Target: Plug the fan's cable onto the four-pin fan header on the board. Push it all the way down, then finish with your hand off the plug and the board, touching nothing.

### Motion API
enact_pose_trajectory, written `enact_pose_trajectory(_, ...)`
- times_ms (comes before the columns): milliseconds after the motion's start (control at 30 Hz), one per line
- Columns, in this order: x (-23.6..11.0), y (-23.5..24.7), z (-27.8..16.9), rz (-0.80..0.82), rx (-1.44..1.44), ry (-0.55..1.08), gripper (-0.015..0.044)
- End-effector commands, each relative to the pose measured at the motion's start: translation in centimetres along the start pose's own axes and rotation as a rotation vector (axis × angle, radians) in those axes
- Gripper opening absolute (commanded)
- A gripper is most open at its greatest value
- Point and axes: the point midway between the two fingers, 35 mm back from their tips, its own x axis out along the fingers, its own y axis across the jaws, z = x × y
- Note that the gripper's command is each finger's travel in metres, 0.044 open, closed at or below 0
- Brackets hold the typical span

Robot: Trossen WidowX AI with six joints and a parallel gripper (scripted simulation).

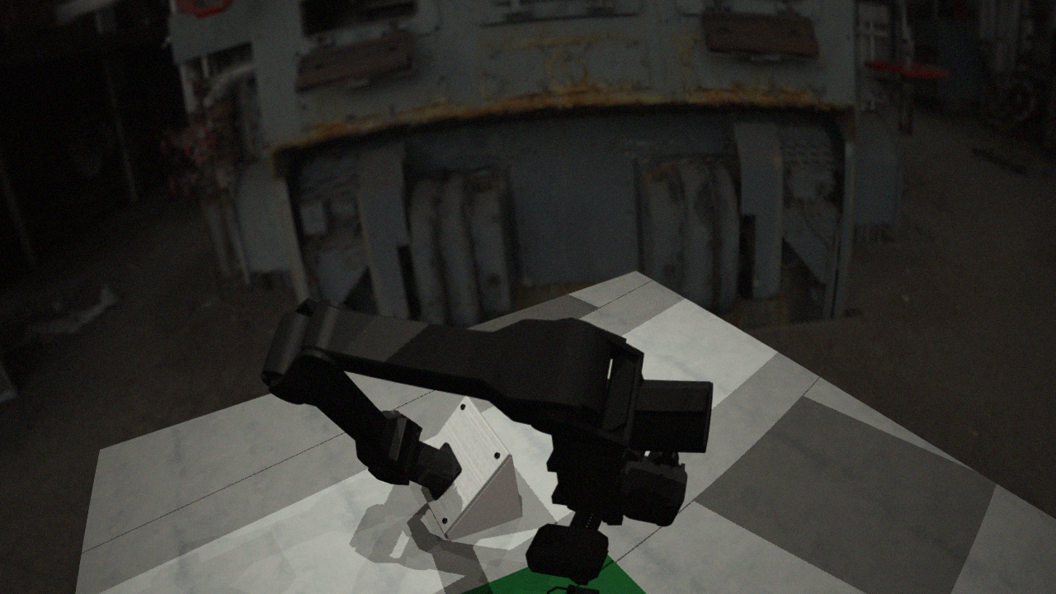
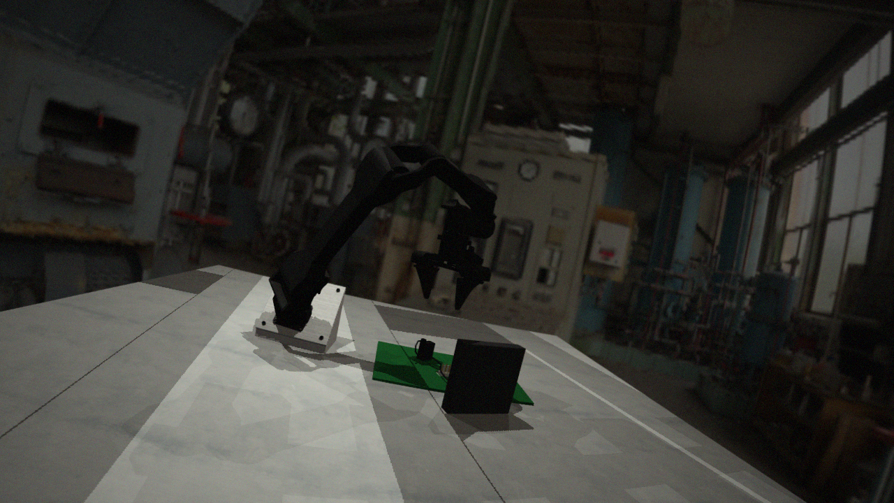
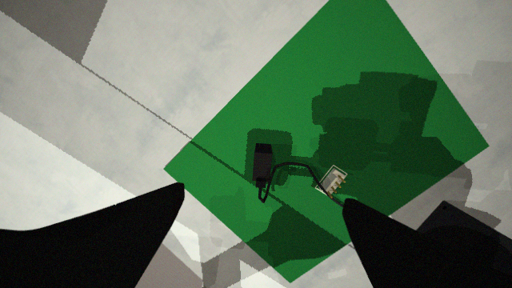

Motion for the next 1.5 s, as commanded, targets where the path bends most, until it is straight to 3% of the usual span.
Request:
enact_pose_trajectory(0,4.4,-0.2,-0.6,-0.003,-0.004,0.020,0.0440)
enact_pose_trajectory(100,6.4,-0.1,-0.9,-0.004,-0.004,0.022,0.0440)
enact_pose_trajectory(1367,11.5,-0.2,-1.1,-0.006,-0.003,0.023,0.0440)
enact_pose_trajectory(1467,11.2,-0.2,-1.0,0.000,0.004,0.020,0.0361)
